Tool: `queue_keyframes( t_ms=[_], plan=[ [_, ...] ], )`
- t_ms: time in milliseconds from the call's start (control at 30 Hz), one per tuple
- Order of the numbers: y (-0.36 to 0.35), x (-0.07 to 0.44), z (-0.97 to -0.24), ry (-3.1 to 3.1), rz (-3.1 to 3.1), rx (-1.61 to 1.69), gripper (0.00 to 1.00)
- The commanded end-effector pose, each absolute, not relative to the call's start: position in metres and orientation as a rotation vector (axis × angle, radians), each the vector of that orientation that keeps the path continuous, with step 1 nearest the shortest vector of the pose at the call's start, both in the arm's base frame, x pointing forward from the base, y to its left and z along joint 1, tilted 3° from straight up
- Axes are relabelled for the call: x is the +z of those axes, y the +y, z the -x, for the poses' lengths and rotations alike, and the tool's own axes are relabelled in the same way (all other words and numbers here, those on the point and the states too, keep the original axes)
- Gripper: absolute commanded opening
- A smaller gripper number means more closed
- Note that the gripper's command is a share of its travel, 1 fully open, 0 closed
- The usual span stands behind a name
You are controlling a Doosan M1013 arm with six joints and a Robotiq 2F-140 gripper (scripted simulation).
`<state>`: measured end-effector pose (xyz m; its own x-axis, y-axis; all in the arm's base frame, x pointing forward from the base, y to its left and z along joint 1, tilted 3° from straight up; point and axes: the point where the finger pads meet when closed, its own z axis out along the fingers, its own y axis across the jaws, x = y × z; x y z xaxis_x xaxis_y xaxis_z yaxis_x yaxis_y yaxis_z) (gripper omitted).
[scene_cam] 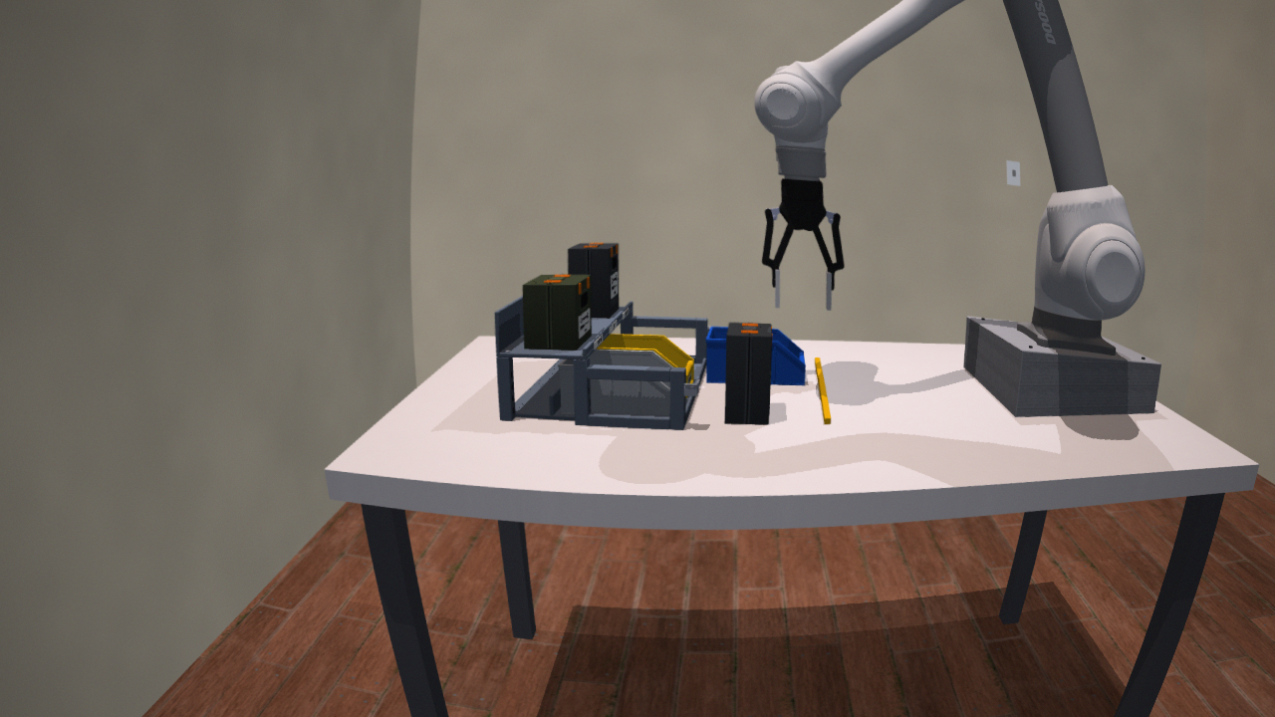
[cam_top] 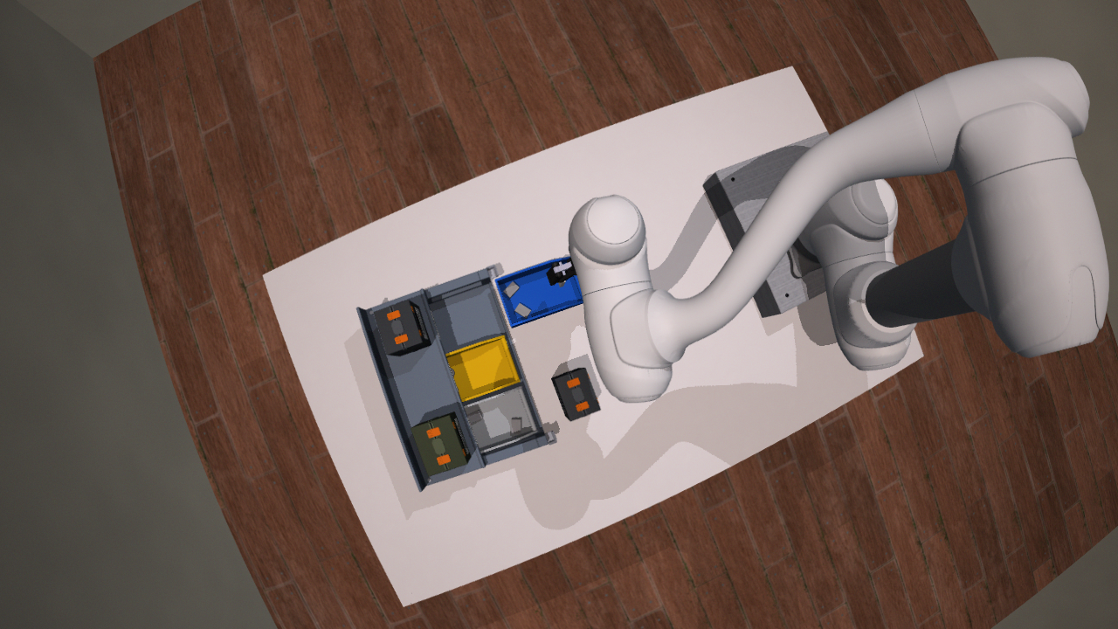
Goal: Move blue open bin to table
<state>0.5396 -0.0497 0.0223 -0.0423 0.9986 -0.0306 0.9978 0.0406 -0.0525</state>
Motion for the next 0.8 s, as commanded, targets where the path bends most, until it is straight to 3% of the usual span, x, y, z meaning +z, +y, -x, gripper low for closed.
queue_keyframes(
  t_ms=[0, 767],
  plan=[
    [-0.0496, 0.0223, -0.5396, -2.256, 2.164, 0.092, 0.57],
    [-0.0497, 0.0201, -0.5395, -2.256, 2.164, 0.092, 0.57]
  ],
)
